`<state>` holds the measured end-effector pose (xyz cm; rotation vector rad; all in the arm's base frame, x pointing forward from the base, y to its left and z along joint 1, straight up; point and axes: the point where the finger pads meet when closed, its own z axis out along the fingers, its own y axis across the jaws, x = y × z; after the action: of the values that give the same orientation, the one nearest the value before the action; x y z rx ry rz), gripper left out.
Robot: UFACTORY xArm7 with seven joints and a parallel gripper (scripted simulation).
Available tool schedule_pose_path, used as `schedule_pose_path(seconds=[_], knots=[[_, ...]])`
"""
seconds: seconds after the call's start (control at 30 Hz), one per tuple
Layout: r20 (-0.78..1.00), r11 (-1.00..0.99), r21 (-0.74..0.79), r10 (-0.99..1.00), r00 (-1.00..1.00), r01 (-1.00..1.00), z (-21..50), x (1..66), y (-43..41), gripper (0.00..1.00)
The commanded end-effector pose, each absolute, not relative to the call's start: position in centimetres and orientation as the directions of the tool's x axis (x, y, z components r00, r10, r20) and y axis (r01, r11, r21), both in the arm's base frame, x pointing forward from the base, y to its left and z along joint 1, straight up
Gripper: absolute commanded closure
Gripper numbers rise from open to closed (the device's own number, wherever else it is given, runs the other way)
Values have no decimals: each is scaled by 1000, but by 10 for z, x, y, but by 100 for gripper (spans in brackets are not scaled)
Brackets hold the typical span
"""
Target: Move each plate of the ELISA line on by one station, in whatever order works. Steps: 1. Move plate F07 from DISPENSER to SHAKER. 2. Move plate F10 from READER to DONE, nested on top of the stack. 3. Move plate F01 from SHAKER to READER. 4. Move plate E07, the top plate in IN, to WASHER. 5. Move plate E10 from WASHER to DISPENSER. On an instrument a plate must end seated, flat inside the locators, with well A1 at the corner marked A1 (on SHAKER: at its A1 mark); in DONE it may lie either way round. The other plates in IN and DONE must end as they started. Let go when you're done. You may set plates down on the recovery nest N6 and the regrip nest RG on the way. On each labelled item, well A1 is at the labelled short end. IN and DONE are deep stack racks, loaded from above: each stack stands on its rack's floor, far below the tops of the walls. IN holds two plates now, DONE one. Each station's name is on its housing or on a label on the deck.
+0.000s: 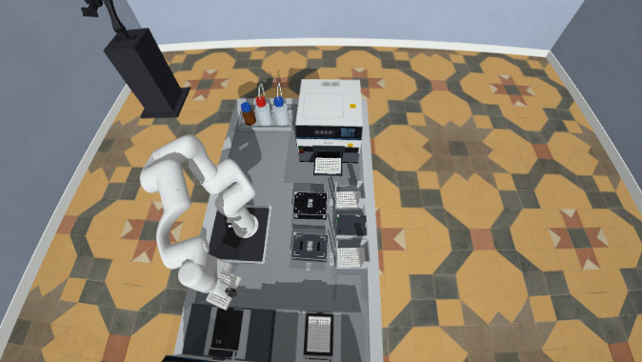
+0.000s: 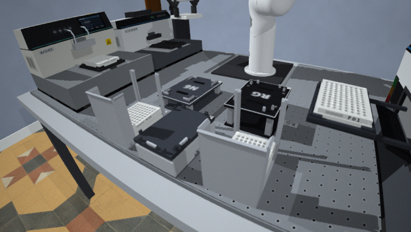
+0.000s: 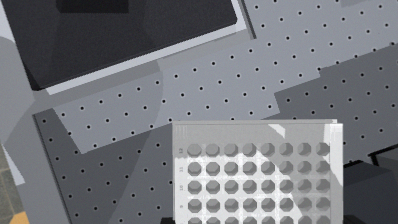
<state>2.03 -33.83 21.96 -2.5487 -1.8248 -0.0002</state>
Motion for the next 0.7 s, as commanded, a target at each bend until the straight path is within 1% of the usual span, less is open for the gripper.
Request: schedule_pose_path(seconds=[0.0, 0.33, 0.67], knots=[[-1, -367, -3, 930, 367, 930, 221, 23, -323, 100], [-1, -367, -3, 930, 367, 930, 221, 27, -304, 100], [-1, -473, -3, 881, 473, 881, 221, 58, -292, 100]])
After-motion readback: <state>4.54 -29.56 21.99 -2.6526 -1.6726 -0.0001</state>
